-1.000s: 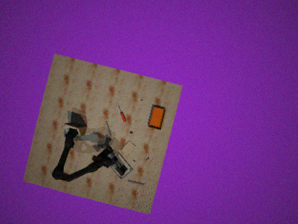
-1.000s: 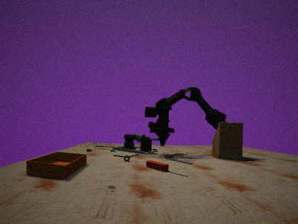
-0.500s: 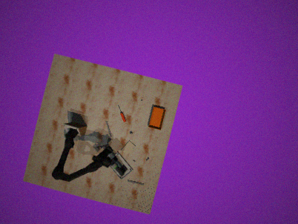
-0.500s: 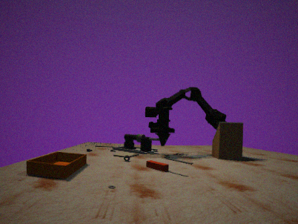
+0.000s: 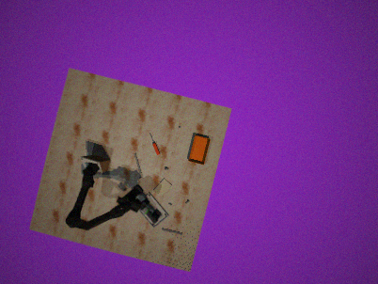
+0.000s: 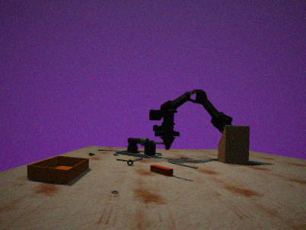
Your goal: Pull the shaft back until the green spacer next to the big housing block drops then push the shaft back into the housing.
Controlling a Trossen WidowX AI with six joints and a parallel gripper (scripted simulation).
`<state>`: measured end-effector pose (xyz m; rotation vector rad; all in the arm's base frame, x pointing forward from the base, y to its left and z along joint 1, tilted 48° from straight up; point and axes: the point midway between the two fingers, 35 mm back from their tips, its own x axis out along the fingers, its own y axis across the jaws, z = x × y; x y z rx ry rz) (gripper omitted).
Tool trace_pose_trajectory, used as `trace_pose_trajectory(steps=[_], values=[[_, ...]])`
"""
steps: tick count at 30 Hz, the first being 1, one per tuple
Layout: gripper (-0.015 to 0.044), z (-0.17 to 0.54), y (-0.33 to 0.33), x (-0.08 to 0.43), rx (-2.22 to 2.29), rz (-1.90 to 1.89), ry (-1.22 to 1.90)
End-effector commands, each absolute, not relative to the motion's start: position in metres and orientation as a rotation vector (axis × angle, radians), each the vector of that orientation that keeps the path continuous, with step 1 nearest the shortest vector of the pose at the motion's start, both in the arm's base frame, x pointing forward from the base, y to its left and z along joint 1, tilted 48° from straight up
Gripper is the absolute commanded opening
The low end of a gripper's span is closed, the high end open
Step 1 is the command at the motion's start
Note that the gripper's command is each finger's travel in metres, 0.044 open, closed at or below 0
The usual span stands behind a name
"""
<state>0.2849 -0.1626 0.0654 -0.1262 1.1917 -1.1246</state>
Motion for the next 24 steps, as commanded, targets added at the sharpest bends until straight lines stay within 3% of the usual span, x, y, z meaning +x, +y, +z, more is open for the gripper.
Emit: trace_pose_trajectory(steps=[1, 24], values=[[0.0000, 0.0647, -0.1619, 0.2829, -0.124, -1.126, 1.193], [0.0000, 0.0635, -0.1608, 0.2809, -0.124, -1.126, 1.193]])
